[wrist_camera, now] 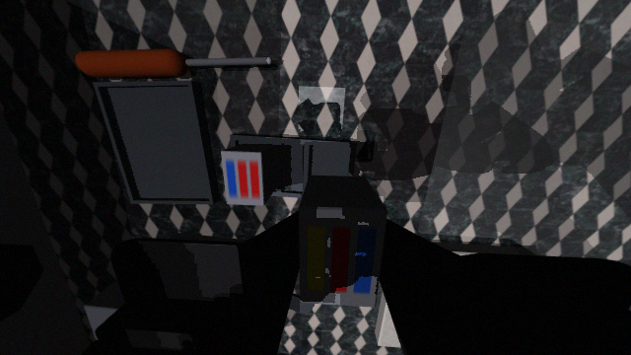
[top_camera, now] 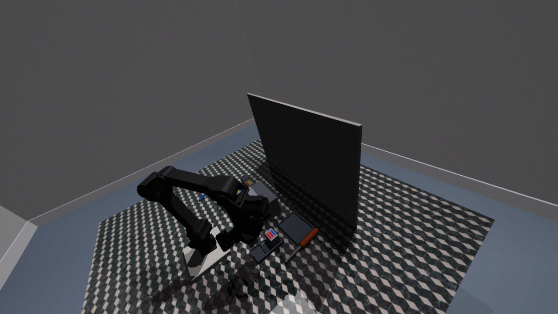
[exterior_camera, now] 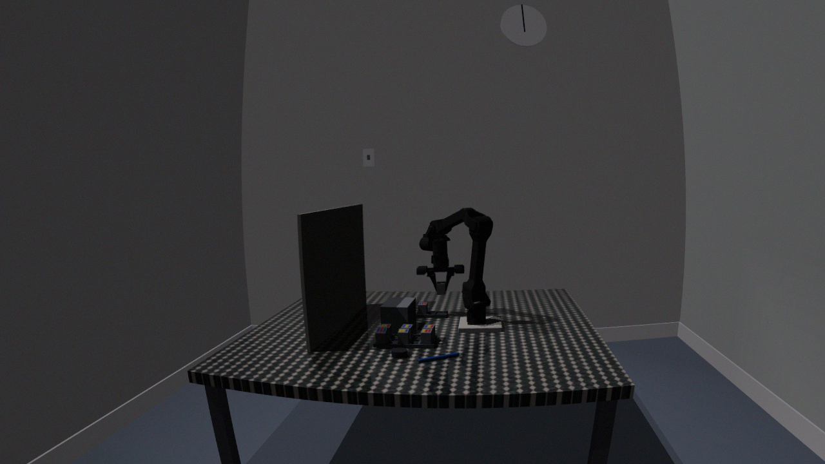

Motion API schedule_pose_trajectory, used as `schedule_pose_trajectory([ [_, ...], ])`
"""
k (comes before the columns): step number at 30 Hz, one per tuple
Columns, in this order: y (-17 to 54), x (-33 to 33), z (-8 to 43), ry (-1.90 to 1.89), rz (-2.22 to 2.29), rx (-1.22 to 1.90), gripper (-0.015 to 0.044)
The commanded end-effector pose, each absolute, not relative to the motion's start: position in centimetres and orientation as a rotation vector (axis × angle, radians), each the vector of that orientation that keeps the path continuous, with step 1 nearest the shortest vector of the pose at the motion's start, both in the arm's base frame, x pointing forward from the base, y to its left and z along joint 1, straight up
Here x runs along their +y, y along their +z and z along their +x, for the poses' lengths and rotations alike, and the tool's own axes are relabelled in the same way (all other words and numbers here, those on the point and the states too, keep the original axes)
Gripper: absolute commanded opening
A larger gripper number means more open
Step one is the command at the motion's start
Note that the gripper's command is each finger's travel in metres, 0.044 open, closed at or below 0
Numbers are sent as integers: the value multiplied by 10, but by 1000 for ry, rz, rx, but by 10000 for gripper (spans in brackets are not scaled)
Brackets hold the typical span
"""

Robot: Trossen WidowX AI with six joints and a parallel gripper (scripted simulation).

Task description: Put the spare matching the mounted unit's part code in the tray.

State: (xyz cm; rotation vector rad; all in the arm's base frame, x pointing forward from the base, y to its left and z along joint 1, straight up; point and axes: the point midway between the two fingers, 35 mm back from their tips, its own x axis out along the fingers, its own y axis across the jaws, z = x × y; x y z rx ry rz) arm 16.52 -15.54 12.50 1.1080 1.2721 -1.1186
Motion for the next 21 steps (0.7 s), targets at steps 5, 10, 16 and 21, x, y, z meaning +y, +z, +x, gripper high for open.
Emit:
schedule_pose_trajectory([
  [5,158,-159,169,-1117,1109,1254,0],
  [10,180,-158,169,-1117,1111,1250,0],
  [16,191,-158,171,-1116,1112,1248,0],
  [21,196,-163,192,-1115,1112,1245,0],
])
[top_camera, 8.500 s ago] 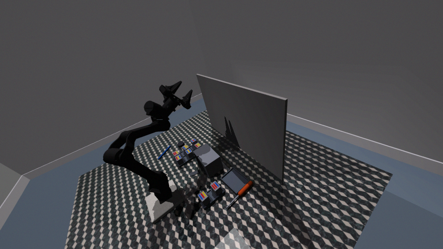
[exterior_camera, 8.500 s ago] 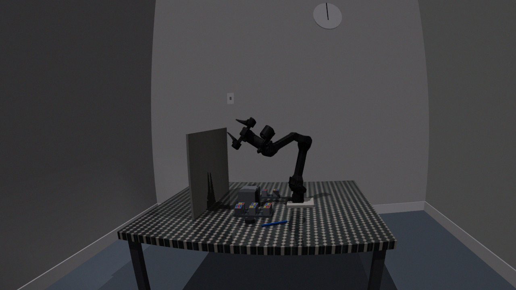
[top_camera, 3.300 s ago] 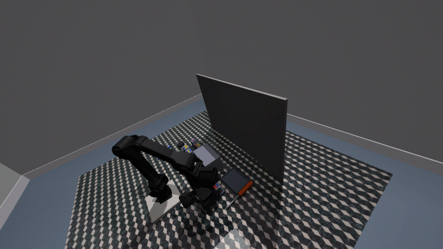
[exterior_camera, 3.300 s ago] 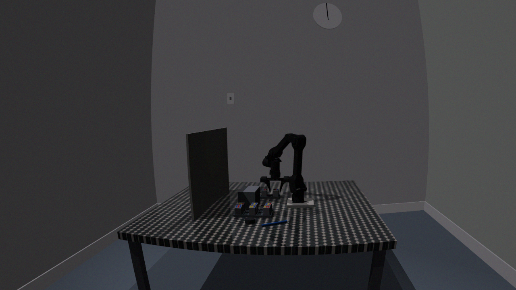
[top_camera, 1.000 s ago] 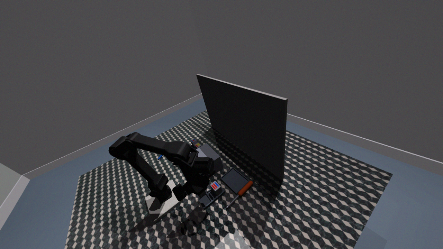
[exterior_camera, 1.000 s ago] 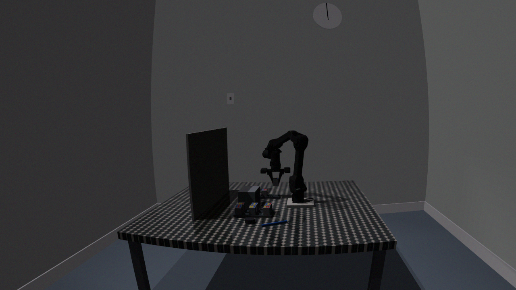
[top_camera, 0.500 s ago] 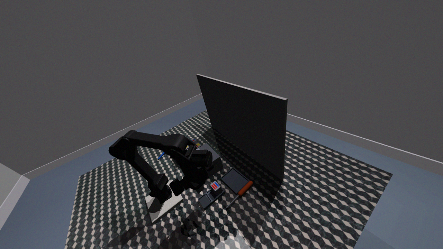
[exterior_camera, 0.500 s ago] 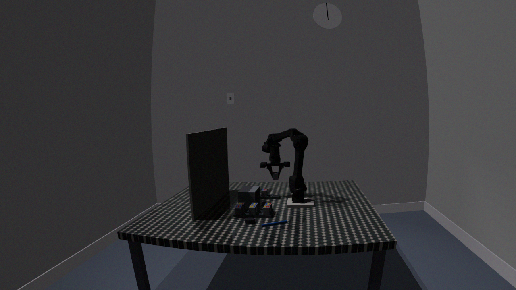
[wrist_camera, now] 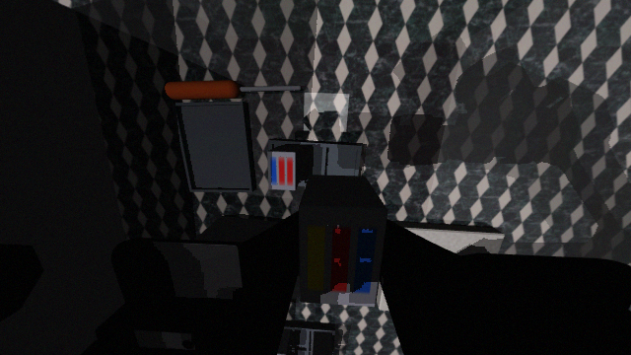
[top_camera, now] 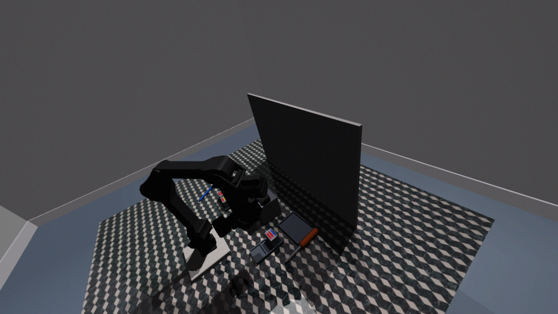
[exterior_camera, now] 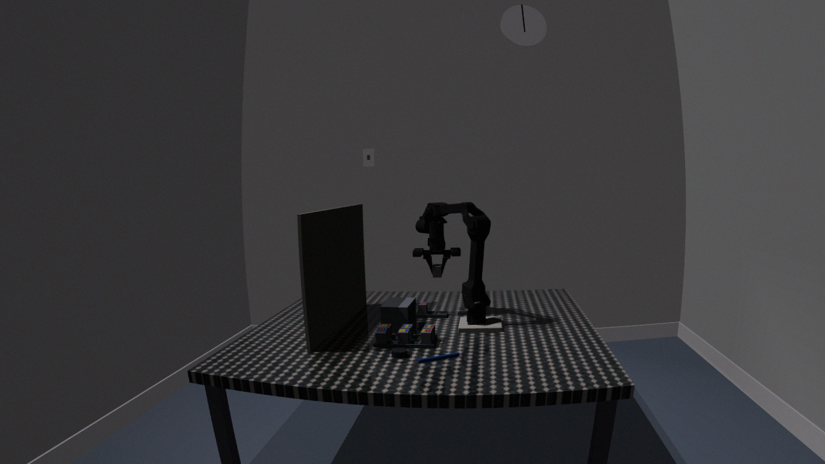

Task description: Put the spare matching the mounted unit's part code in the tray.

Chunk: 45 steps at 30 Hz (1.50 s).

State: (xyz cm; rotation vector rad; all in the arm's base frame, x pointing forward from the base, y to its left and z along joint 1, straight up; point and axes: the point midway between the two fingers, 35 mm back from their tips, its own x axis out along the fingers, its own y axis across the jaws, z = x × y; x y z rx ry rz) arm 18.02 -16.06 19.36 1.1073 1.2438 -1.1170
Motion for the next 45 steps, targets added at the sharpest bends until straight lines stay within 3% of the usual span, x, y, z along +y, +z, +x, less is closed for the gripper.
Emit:
schedule_pose_trajectory([
  [1,197,-164,196,-1115,1112,1245,0],
  [33,195,-153,343,-1104,1119,1232,0],
  [45,190,-154,347,-1104,1119,1231,0],
])
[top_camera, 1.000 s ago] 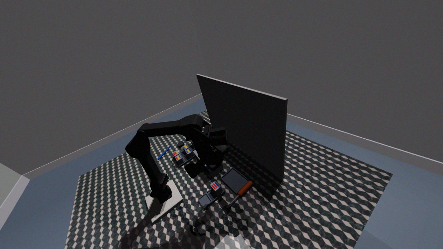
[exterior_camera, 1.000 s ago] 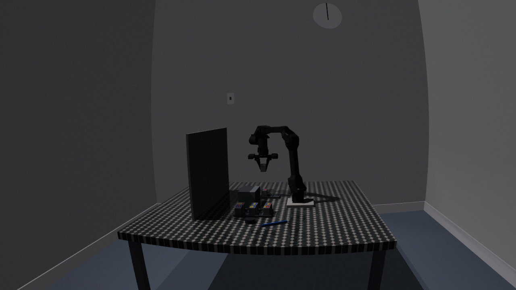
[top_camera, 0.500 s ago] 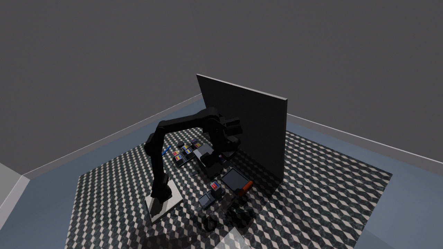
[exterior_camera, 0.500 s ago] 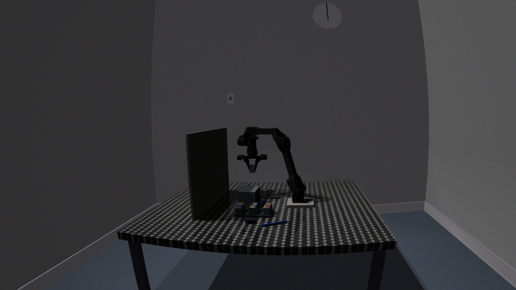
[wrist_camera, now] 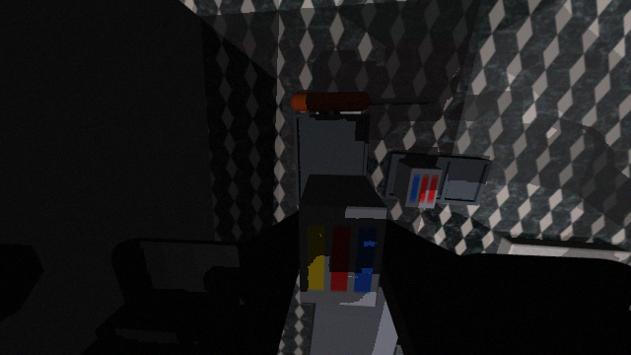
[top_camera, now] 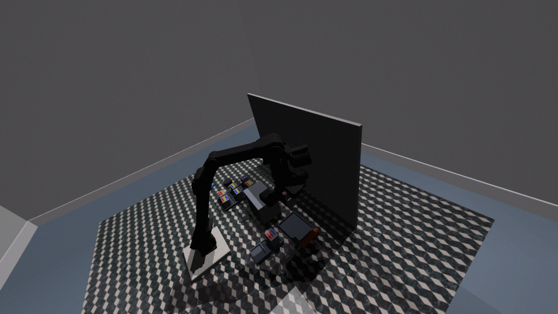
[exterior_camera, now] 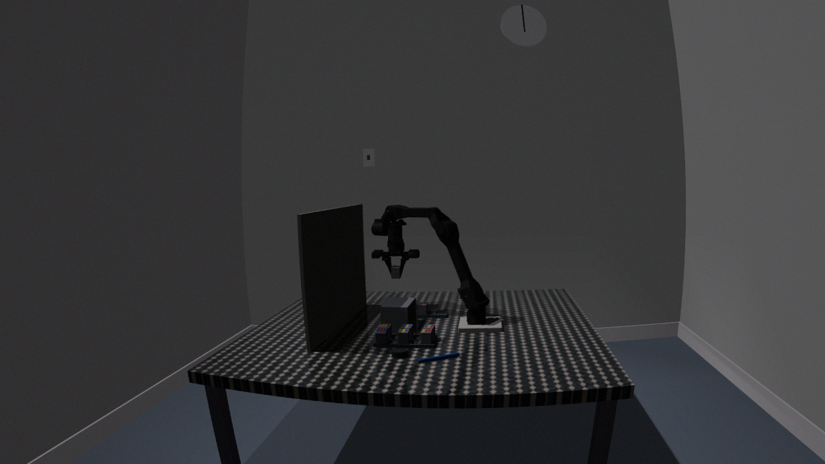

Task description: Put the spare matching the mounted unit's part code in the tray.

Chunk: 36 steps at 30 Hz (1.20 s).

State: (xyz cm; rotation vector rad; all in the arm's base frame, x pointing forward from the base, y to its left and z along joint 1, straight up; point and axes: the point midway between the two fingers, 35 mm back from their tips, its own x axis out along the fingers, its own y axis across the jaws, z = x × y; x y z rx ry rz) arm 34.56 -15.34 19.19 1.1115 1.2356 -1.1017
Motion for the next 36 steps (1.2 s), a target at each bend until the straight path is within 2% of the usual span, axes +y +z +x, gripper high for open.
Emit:
schedule_pose_trajectory([
  [1,190,-154,347,-1104,1119,1231,0],
  [36,166,-156,353,-1104,1119,1232,0],
])
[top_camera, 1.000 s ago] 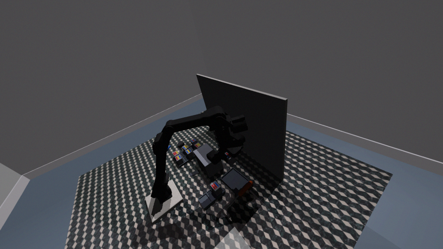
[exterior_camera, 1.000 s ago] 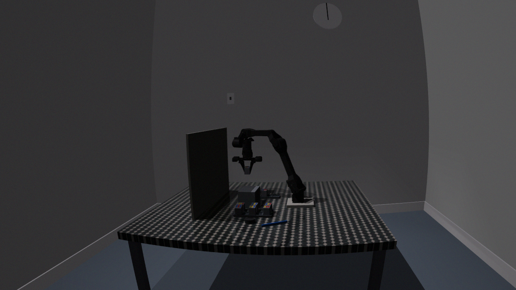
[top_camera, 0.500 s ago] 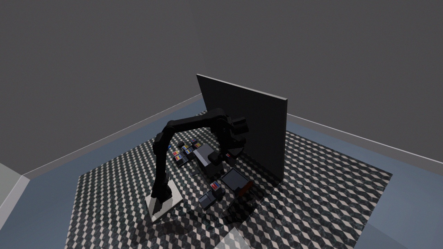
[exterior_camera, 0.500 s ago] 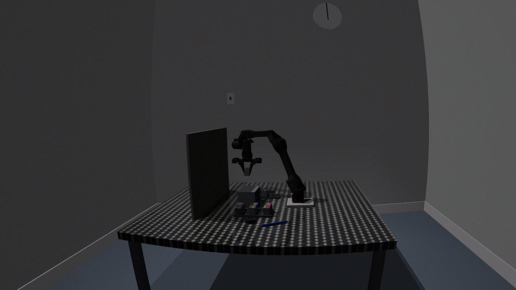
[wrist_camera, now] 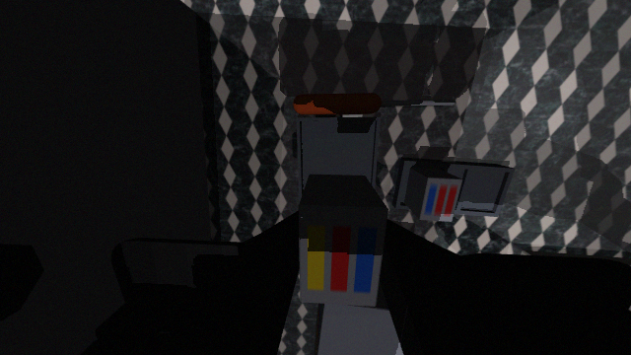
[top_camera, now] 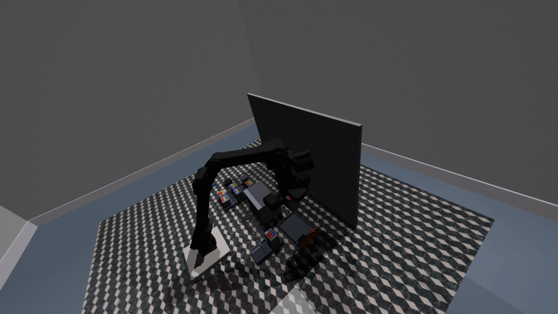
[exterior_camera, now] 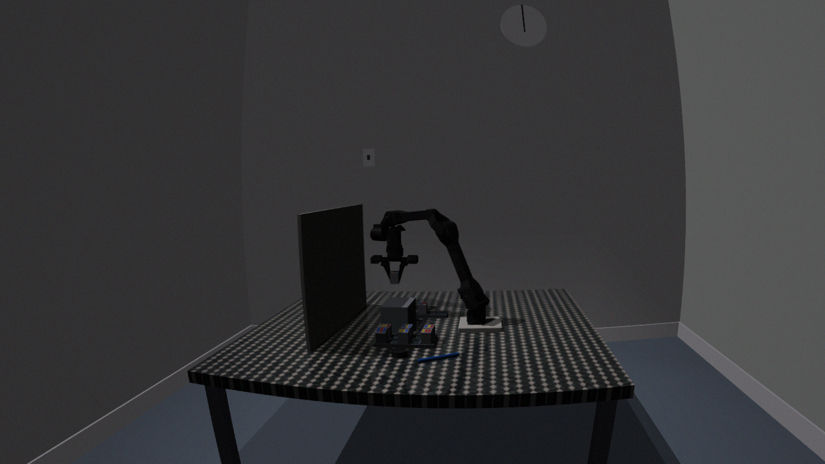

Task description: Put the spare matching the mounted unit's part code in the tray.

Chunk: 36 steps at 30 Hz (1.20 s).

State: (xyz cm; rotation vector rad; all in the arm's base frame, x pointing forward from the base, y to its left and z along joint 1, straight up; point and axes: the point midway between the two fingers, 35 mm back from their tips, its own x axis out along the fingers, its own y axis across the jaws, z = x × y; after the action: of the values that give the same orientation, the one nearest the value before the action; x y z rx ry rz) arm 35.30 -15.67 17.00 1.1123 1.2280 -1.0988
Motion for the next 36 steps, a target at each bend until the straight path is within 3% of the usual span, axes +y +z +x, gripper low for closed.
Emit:
schedule_pose_trajectory([
  [1,166,-156,353,-1104,1119,1232,0],
  [36,142,-158,356,-1104,1119,1233,0],
])
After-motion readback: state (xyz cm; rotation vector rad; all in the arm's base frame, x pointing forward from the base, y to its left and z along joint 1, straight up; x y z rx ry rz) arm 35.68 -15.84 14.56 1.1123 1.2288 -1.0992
